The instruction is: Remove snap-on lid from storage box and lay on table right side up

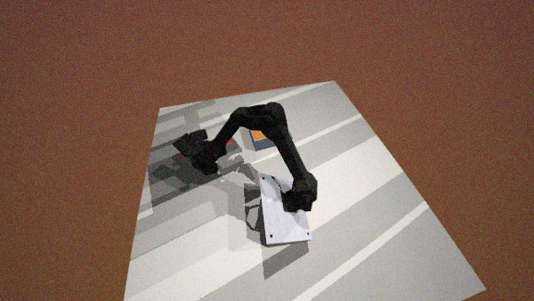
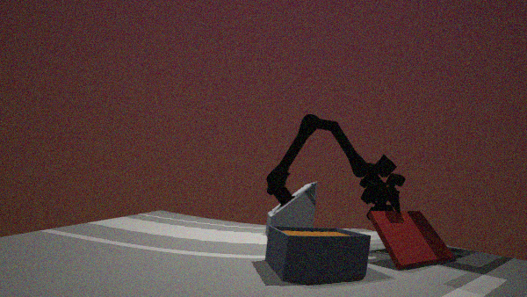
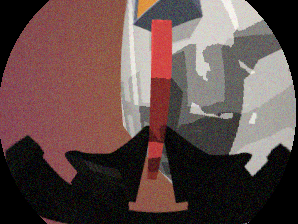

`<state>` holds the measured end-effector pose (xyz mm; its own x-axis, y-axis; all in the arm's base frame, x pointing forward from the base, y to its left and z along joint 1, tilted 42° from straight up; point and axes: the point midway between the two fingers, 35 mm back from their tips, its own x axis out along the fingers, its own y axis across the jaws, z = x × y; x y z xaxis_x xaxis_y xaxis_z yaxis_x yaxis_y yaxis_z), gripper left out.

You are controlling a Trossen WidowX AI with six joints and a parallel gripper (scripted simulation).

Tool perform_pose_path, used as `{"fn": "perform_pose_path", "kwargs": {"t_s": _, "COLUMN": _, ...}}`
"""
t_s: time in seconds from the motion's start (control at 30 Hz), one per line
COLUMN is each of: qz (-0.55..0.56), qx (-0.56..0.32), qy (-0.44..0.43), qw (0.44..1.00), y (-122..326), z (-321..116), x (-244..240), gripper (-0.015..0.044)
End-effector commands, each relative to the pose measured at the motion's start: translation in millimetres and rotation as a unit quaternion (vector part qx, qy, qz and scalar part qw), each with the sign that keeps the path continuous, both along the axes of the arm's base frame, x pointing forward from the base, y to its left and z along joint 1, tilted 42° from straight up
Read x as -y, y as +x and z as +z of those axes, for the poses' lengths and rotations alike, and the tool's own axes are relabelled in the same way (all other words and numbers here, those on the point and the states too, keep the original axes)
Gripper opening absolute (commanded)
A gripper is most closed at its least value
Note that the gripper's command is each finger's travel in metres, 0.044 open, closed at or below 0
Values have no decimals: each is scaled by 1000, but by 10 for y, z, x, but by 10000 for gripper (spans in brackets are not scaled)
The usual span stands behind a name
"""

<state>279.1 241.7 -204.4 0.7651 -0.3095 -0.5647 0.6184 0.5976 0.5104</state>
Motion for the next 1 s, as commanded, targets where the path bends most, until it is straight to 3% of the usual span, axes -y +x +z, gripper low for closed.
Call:
{"fn": "perform_pose_path", "kwargs": {"t_s": 0.0, "qz": 1, "qx": 1, "qy": 2, "qw": 1000, "y": 2, "z": -28, "x": 15, "gripper": 0}}
{"fn": "perform_pose_path", "kwargs": {"t_s": 0.97, "qz": 1, "qx": 1, "qy": 2, "qw": 1000, "y": 8, "z": -203, "x": 170, "gripper": 0}}
